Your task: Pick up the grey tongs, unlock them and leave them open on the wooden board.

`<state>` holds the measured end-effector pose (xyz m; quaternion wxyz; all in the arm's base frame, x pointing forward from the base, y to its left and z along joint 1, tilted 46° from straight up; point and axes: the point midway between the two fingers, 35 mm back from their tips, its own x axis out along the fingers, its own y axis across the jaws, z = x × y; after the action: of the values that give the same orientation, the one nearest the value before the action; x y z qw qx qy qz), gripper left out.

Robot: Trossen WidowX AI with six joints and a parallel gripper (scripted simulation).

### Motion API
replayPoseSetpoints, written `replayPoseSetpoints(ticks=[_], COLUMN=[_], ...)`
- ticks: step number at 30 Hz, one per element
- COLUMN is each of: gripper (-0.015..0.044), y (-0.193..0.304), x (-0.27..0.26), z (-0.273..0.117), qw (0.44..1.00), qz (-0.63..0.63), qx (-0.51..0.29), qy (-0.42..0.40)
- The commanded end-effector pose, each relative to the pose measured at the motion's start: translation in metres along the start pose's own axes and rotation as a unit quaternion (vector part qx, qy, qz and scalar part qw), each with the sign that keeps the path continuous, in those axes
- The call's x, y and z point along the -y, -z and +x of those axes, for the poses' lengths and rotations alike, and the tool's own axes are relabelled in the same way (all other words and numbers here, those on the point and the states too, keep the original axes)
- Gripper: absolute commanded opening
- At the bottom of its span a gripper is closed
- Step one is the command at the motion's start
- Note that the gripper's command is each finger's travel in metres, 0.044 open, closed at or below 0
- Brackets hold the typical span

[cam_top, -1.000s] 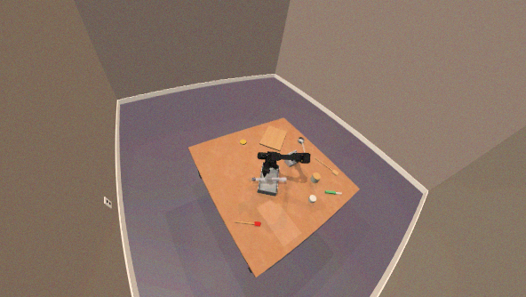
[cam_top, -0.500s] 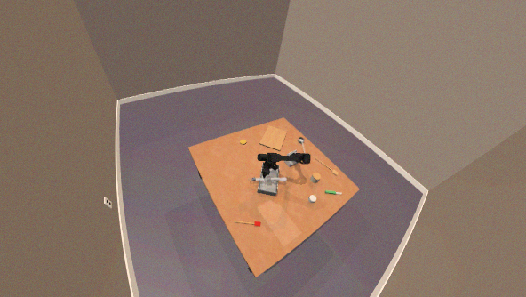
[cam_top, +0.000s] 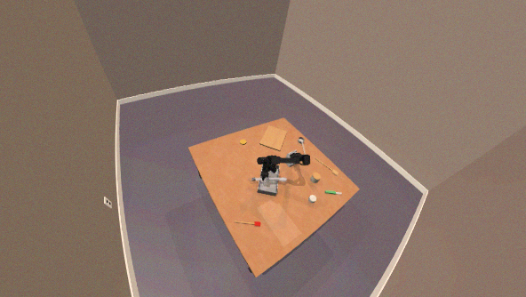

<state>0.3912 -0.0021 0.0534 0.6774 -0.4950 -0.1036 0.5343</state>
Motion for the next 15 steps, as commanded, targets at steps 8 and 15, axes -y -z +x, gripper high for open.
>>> replayPoseSetpoints(ticks=[8, 15], gripper=[0.0260, 0.0260], y=[-0.001, -0.003], x=[-0.002, -0.001], z=[0.019, 0.030], qw=[1.000, 1.000], qz=[0.005, 0.006], qx=[0.000, 0.001], qy=[-0.001, 0.001])
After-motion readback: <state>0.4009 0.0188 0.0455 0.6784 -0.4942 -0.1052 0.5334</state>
